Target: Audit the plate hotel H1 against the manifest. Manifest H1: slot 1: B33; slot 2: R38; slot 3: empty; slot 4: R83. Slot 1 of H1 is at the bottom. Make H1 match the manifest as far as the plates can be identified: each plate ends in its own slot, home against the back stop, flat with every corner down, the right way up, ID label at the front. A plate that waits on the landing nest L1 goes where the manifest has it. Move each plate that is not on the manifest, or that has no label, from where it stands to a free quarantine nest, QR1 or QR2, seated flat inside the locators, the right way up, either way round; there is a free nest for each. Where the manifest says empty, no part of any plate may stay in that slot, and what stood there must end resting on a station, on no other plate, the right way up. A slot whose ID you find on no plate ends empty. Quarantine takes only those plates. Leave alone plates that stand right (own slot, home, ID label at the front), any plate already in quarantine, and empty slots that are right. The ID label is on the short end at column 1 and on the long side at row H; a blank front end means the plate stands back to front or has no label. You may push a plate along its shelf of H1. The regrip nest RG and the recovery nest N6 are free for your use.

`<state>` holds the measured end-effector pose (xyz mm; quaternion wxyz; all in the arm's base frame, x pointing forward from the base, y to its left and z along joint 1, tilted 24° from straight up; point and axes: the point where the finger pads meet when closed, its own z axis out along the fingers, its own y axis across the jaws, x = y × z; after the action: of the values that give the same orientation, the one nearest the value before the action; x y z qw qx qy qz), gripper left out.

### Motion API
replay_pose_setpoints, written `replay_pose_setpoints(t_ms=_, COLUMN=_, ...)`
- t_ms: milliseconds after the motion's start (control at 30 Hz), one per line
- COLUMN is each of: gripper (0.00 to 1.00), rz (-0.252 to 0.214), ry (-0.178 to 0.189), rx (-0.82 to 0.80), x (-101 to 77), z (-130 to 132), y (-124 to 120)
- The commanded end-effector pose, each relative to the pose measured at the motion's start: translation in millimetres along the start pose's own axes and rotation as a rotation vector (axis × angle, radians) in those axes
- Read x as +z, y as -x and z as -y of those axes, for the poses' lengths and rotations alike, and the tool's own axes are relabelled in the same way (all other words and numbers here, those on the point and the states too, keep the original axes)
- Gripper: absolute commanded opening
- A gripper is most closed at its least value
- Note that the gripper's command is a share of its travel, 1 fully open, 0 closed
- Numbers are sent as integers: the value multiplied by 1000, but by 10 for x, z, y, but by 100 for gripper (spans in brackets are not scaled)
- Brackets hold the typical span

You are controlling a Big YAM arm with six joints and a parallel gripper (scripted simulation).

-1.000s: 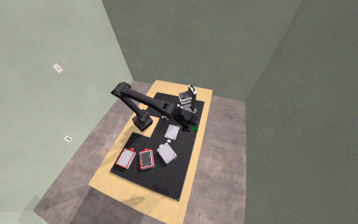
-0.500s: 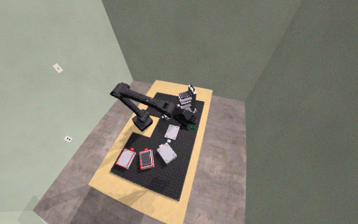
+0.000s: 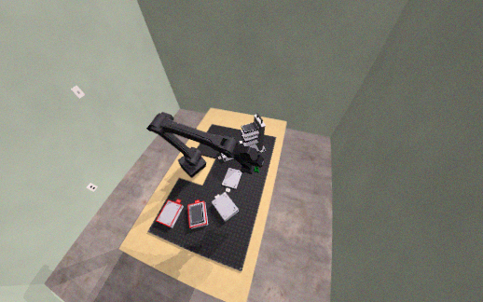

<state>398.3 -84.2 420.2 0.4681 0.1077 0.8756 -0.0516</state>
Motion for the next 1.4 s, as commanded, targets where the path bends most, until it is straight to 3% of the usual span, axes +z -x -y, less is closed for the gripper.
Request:
replay_pose_setpoints(t_ms=0, gripper=0, rz=-39, ry=1, rx=10, x=88, z=-31, y=-115)
replay_pose_setpoints(t_ms=67, gripper=0, rz=20, ry=8, rx=10, x=-27, z=-66, y=-58)
replay_pose_setpoints(t_ms=300, gripper=0, rz=22, ry=9, rx=11, x=12, z=-124, y=-274)
replay_pose_setpoints(t_ms=333, gripper=0, rz=12, ry=7, rx=11, x=-113, z=-131, y=-143)
replay_pose_setpoints(t_ms=433, gripper=0, rz=-83, ry=0, rx=3, x=1, z=-162, y=-211)
replay_pose_setpoints(t_ms=533, gripper=0, rz=-99, ry=-2, rx=2, x=7, z=-170, y=-244)
replay_pose_setpoints(t_ms=567, gripper=0, rz=-162, ry=-10, rx=0, x=163, z=-146, y=-597)
replay_pose_setpoints(t_ms=600, gripper=0, rz=-162, ry=-6, rx=-4, x=165, z=-174, y=-631)
replay_pose_setpoints(t_ms=667, gripper=0, rz=-102, ry=-1, rx=2, x=58, z=-186, y=-571)
replay_pose_setpoints(t_ms=833, gripper=0, rz=-103, ry=-1, rx=3, x=82, z=-220, y=-734)
replay_pose_setpoints(t_ms=867, gripper=0, rz=-96, ry=-2, rx=2, x=-74, z=-229, y=-518)
replay_pose_setpoints(t_ms=933, gripper=0, rz=-179, ry=-13, rx=-10, x=58, z=-251, y=-638)
replay_pose_setpoints(t_ms=1000, gripper=0, rz=-219, ry=-19, rx=-17, x=66, z=-262, y=-708)
replay_pose_setpoints(t_ms=1033, gripper=0, rz=-280, ry=-25, rx=-25, x=188, z=-251, y=-1058)
replay_pose_setpoints(t_ms=1133, gripper=0, rz=-281, ry=-30, rx=-20, x=191, z=-232, y=-1090)
replay_pose_setpoints(t_ms=1200, gripper=0, rz=-223, ry=-19, rx=-17, x=101, z=-266, y=-1037)
replay_pose_setpoints(t_ms=1367, gripper=0, rz=-224, ry=-18, rx=-16, x=110, z=-292, y=-1203)
